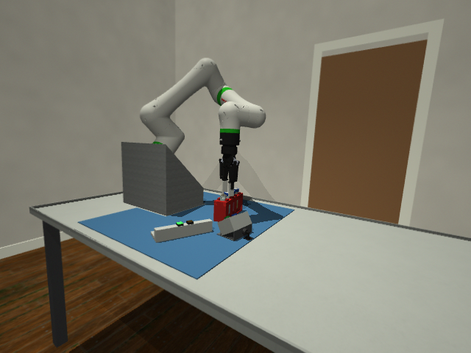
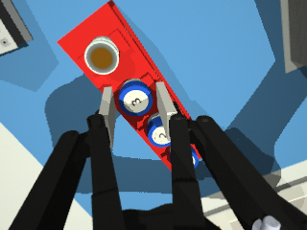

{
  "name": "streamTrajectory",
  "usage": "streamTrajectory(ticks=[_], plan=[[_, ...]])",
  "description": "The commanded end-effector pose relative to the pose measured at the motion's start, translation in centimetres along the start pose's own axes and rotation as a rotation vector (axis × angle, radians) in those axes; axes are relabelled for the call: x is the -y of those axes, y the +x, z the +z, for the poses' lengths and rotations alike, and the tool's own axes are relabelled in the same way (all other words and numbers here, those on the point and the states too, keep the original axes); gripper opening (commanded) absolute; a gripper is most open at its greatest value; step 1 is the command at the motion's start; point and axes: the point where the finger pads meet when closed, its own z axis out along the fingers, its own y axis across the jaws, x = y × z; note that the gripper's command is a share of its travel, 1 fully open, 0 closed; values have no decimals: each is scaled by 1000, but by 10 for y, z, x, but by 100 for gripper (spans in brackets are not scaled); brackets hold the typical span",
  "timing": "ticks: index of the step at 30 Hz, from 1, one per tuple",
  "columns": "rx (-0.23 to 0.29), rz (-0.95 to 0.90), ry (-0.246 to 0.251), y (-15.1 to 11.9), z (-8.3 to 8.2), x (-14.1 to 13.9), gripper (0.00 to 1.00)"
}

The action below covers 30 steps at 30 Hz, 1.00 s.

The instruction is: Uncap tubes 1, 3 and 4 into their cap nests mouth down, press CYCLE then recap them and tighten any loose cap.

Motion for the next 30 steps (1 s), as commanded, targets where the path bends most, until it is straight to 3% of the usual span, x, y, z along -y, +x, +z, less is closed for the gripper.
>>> streamTrajectory(ticks=[1,8,11,14,25,30], plan=[[-1,0,0,0,0,0,35],[-1,0,0,0,0,0,35],[-1,-83,0,0,-1,0,35],[-1,-333,0,0,-1,0,35],[-1,-792,0,0,-1,0,35],[-1,-792,0,0,-1,0,35]])
